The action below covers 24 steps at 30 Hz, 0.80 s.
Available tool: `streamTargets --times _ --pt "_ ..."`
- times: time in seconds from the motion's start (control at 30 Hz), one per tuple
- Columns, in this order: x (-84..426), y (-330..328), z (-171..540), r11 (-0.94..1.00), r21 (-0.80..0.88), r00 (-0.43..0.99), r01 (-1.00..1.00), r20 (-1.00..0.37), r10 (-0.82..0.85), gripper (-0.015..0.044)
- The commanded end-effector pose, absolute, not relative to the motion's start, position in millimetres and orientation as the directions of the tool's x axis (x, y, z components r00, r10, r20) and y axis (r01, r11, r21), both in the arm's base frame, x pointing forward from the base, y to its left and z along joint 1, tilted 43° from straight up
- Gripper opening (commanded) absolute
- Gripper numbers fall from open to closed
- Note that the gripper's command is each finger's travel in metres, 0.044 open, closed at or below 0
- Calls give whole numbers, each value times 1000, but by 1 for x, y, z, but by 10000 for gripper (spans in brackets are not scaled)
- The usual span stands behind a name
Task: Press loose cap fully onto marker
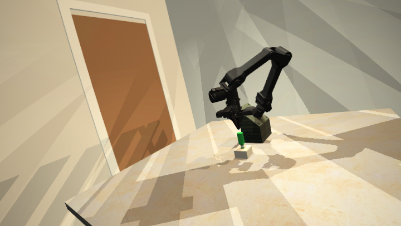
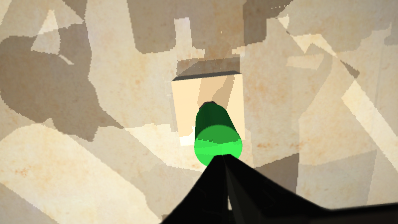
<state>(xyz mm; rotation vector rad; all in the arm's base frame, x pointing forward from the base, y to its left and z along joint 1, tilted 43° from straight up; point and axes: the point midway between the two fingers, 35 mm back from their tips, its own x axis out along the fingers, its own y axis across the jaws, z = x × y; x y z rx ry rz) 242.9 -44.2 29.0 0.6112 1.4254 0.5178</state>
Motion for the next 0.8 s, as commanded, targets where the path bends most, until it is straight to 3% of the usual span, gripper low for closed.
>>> streamTargets --times 0.0,0.77 --pt "243 -40 25 740 672 88 36 -740 667 0" --pt "246 -31 13 746 666 90 30 -745 661 0"
